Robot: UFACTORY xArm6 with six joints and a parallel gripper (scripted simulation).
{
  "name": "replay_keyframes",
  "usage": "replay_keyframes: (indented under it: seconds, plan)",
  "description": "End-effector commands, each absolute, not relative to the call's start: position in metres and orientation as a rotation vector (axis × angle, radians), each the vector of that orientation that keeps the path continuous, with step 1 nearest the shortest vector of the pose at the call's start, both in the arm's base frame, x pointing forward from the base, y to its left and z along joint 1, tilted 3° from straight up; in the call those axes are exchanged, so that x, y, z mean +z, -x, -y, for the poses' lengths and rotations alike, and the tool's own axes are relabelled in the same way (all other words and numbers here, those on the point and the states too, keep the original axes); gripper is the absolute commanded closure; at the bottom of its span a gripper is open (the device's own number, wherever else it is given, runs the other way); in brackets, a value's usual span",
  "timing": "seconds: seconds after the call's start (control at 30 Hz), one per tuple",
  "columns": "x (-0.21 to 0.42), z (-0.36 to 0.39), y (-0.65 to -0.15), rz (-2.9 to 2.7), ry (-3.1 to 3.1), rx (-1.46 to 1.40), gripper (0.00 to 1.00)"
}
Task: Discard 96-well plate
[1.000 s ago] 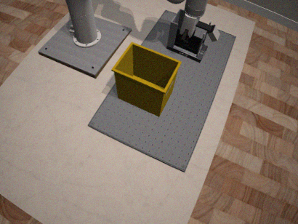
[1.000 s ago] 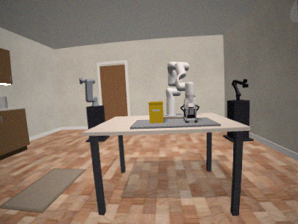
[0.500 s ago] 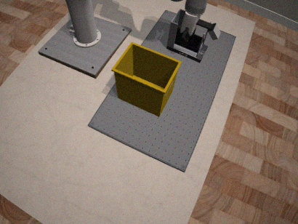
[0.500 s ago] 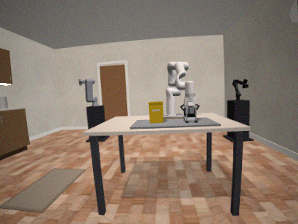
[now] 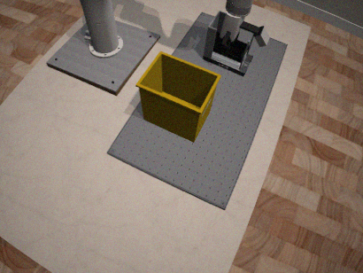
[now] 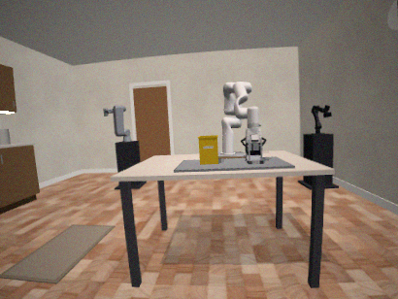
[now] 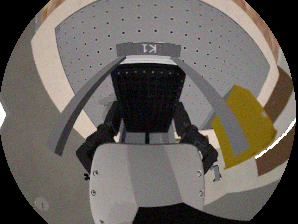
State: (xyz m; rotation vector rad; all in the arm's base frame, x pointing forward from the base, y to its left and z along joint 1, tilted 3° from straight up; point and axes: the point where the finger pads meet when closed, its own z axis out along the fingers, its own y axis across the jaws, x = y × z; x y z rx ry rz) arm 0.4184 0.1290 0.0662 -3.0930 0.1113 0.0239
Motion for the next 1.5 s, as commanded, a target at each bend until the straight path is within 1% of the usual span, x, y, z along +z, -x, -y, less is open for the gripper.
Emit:
replay_keyframes:
  seconds: [0.0, 0.2, 1.47]
  plan:
    - [0.069, -0.129, -0.420, -0.111, 3.092, 0.018, 1.00]
    - [0.069, -0.129, -0.420, -0.111, 3.092, 0.018, 1.00]
    - [0.125, -0.127, -0.420, -0.111, 3.092, 0.018, 1.00]
